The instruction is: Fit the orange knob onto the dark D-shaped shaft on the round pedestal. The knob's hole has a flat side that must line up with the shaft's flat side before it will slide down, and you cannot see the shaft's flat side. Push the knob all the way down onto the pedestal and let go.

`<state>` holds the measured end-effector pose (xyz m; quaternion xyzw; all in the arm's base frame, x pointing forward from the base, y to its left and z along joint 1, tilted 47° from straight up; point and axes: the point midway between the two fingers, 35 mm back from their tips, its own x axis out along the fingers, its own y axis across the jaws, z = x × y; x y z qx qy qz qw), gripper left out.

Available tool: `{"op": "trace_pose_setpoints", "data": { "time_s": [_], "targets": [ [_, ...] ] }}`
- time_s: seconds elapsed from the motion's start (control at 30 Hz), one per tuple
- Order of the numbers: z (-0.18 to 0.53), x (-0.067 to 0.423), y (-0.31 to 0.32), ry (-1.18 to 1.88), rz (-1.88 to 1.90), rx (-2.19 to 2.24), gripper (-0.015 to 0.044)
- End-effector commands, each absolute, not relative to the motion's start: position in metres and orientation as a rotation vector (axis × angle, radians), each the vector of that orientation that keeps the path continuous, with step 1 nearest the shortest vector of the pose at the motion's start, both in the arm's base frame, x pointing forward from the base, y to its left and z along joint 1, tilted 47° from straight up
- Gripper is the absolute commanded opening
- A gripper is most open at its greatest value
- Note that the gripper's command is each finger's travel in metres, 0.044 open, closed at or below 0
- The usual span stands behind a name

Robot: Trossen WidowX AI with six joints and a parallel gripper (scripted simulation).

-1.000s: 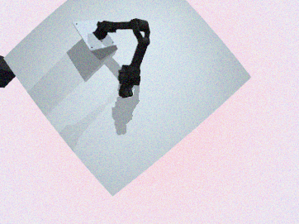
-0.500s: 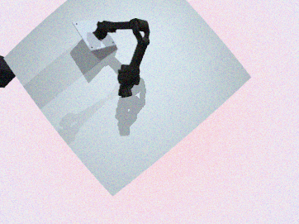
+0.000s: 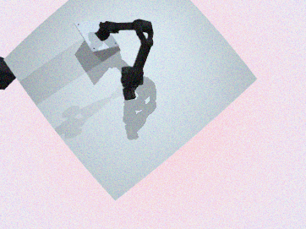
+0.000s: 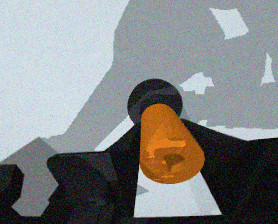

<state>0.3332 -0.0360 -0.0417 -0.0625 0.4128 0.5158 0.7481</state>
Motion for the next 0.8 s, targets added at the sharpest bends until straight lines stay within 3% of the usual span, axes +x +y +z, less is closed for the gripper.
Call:
{"op": "trace_pose_setpoints", "data": {
  "time_s": [0.0, 0.77],
  "targets": [
    [-0.0434, 0.3332, -0.0360, 0.898, 1.128, -0.143, 0.0000],
    [-0.0384, 0.3293, -0.0383, 0.849, 1.167, -0.214, 0.0000]
  ]
}}
